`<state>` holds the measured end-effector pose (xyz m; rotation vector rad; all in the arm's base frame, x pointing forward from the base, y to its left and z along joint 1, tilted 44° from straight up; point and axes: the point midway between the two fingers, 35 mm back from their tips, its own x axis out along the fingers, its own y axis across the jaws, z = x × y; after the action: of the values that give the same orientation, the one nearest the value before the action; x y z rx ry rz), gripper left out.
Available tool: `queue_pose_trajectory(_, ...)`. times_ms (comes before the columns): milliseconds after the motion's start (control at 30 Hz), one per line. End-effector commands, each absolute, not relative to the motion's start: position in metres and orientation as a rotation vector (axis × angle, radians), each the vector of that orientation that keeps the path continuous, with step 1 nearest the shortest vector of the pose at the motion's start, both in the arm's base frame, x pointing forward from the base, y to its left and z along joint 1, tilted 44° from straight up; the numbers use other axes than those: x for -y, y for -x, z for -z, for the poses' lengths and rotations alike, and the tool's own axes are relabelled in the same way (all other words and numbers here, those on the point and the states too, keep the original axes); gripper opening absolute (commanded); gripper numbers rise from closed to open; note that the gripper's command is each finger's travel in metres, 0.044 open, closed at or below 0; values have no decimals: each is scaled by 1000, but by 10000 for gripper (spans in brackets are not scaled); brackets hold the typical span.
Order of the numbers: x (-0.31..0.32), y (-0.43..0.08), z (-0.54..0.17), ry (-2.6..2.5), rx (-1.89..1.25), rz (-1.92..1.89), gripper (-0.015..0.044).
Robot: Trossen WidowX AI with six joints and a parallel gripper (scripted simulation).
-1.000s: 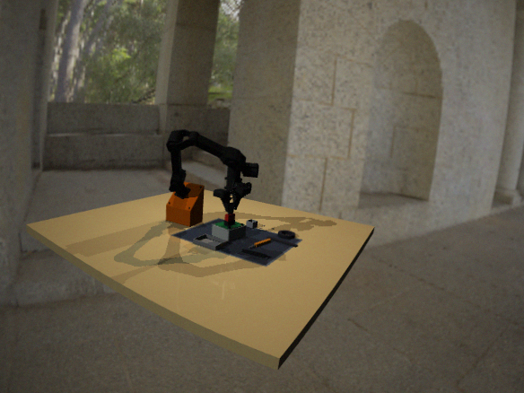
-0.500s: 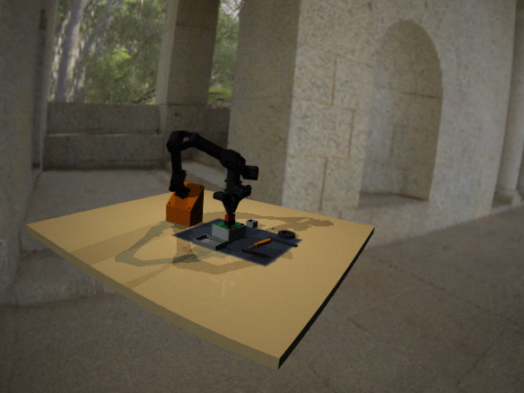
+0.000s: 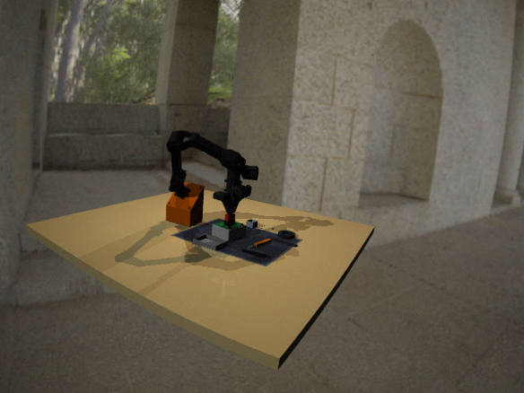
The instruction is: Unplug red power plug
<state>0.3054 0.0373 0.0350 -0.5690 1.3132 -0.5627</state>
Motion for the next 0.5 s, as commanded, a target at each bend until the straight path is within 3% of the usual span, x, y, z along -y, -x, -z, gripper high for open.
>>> queue_pose_trajectory(0,-41,-304,-40,577,-1312,566,0)
queue_pose_trajectory(467,-45,-303,-47,559,-1318,545,0)
